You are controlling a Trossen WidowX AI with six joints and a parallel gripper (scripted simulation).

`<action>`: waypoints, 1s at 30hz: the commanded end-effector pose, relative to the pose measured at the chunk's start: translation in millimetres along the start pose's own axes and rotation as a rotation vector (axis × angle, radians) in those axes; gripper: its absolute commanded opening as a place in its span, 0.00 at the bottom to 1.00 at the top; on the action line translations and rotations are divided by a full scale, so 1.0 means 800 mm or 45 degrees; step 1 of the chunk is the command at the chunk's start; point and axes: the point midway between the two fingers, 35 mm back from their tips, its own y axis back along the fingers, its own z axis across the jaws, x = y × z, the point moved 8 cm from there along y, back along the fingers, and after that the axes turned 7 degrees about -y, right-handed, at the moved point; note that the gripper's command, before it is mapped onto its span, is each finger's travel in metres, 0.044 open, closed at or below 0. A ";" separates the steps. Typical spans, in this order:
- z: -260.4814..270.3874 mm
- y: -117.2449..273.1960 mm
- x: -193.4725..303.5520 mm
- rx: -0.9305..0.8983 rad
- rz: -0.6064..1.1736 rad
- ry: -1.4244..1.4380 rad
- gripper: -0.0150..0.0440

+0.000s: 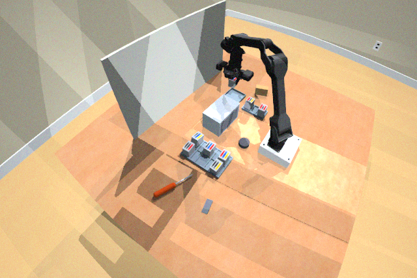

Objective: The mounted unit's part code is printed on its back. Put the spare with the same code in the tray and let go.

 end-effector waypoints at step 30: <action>0.001 -0.033 0.000 0.002 0.004 0.004 0.25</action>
